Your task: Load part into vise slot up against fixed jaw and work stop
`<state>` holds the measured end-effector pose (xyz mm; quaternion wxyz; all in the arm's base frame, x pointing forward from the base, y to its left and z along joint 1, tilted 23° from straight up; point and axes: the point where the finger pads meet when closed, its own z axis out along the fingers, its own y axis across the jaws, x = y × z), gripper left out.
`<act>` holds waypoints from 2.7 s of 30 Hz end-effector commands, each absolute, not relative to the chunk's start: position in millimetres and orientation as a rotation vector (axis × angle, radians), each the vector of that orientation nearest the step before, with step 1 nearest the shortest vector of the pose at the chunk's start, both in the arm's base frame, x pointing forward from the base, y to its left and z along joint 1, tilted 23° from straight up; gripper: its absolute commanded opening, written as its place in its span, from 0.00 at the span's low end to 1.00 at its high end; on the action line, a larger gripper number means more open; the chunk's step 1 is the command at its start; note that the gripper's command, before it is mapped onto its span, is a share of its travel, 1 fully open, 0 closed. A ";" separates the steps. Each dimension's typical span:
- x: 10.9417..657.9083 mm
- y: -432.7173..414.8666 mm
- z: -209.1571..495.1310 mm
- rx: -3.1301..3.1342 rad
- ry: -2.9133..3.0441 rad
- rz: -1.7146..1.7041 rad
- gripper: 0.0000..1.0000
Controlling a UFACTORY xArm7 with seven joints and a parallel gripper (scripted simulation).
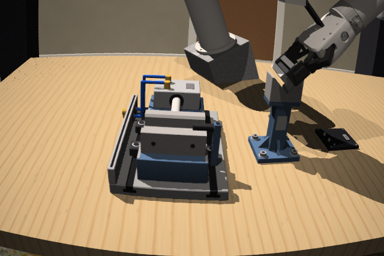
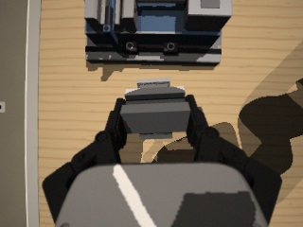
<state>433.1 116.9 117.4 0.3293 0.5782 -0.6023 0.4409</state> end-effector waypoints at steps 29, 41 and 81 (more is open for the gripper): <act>435.2 115.2 110.0 1.515 -1.579 1.156 0.00; 435.2 115.1 110.0 1.515 -1.579 1.156 0.00; 435.2 115.1 110.0 1.515 -1.579 1.156 0.89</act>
